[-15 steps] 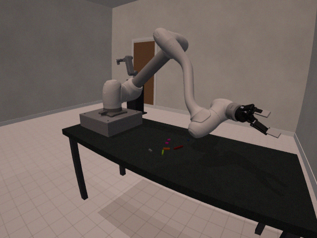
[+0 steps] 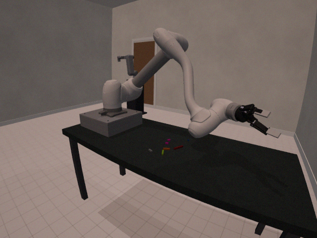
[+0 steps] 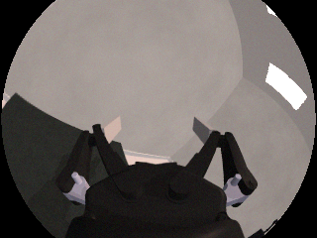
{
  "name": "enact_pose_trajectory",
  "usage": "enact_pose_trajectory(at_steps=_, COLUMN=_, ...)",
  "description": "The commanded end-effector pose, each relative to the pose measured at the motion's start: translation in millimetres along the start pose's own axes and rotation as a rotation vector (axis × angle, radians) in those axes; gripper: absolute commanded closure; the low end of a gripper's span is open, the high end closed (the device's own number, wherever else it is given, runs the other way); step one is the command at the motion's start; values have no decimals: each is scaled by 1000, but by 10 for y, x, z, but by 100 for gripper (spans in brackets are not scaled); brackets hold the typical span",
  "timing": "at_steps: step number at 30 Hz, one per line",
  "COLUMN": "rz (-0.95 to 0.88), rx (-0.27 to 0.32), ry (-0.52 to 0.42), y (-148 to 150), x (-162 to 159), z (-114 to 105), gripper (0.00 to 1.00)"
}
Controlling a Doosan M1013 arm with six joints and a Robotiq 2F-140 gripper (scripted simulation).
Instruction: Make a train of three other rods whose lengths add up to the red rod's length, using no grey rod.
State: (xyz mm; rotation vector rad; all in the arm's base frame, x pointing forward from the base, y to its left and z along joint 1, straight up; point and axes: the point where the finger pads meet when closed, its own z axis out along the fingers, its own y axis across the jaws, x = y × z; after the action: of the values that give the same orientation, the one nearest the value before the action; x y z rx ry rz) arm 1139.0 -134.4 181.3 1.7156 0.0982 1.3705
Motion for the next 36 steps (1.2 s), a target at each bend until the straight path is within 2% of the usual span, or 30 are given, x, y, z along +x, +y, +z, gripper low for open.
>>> enact_pose_trajectory(at_steps=1, rz=0, rx=0, ry=0, y=2, x=2, z=0, gripper=0)
enact_pose_trajectory(at_steps=8, rz=-3, rx=-16, ry=-21, y=116, x=-19, z=-1, gripper=0)
enact_pose_trajectory(at_steps=11, rz=-11, rx=-49, ry=-66, y=348, x=-67, z=-14, gripper=0)
enact_pose_trajectory(at_steps=17, rz=-34, rx=-128, ry=-221, y=1021, x=-260, z=-131, gripper=0)
enact_pose_trajectory(at_steps=19, rz=-34, rx=-128, ry=-221, y=1021, x=-260, z=-131, gripper=0)
enact_pose_trajectory(at_steps=21, rz=-45, rx=-158, ry=-315, y=1354, x=-386, z=-248, gripper=0)
enact_pose_trajectory(at_steps=29, rz=-65, rx=-177, ry=-541, y=1976, x=-693, z=-644, gripper=0)
enact_pose_trajectory(at_steps=33, rz=-71, rx=-159, ry=-662, y=2217, x=-845, z=-913, gripper=0)
enact_pose_trajectory(at_steps=36, rz=-71, rx=-159, ry=-662, y=2217, x=-845, z=-913, gripper=0)
